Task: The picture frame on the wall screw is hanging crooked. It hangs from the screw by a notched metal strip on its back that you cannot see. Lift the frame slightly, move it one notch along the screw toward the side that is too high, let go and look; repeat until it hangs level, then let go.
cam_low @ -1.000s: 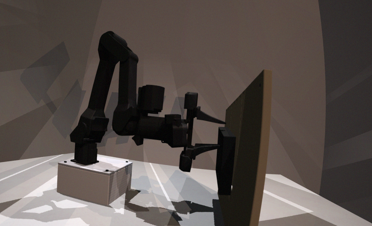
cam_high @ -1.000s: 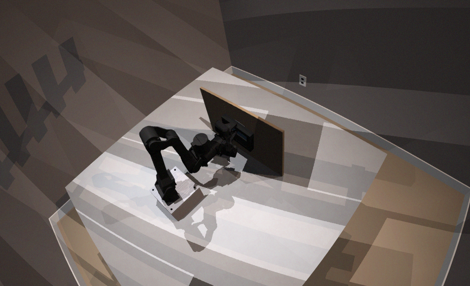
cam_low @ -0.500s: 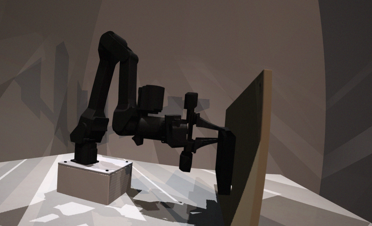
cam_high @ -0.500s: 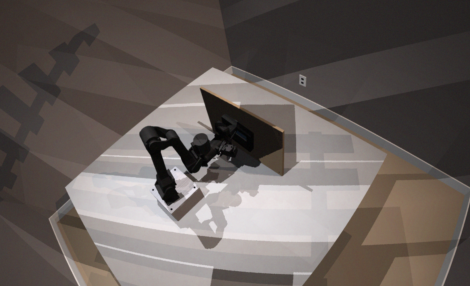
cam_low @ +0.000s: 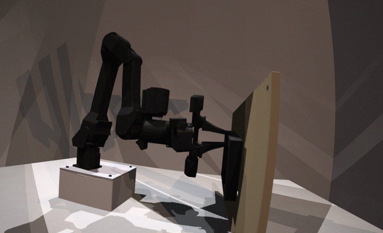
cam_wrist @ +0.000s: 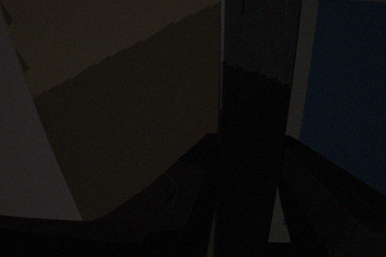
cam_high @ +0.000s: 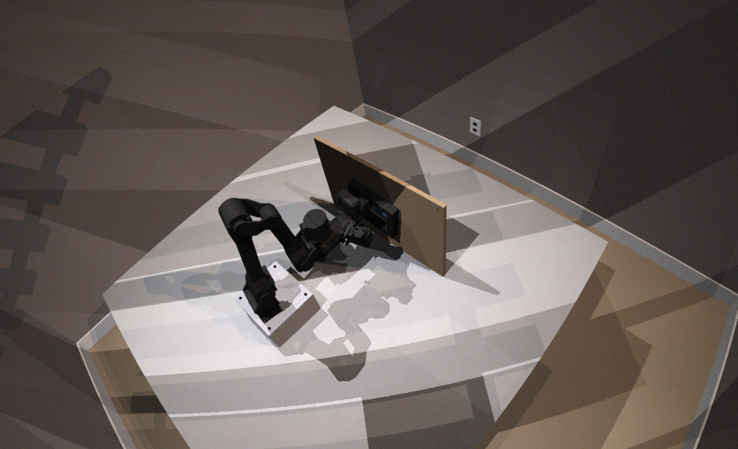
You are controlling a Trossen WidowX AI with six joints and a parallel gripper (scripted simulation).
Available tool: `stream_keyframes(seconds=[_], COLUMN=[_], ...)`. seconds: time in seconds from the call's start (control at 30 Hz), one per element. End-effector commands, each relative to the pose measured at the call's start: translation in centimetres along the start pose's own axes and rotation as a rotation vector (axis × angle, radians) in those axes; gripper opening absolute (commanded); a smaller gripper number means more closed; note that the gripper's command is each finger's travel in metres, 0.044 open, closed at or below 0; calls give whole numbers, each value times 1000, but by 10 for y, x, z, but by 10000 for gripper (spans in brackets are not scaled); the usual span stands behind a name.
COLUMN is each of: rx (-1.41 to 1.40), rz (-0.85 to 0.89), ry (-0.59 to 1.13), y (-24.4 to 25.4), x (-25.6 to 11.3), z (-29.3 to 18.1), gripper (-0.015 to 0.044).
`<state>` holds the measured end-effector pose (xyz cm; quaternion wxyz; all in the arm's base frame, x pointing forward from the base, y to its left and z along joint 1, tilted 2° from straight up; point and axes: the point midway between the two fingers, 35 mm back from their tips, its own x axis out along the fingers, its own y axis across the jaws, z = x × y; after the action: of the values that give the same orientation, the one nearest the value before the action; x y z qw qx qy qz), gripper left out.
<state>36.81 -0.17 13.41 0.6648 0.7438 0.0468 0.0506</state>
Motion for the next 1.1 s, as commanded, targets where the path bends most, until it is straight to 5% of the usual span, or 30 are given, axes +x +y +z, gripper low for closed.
stream_keyframes(seconds=[0.0, 1.07], rx=[-3, -3], rz=[1, 1], ry=[-4, -4], y=[1, 9], x=[0, 0], z=[0, 0], gripper=[0, 0])
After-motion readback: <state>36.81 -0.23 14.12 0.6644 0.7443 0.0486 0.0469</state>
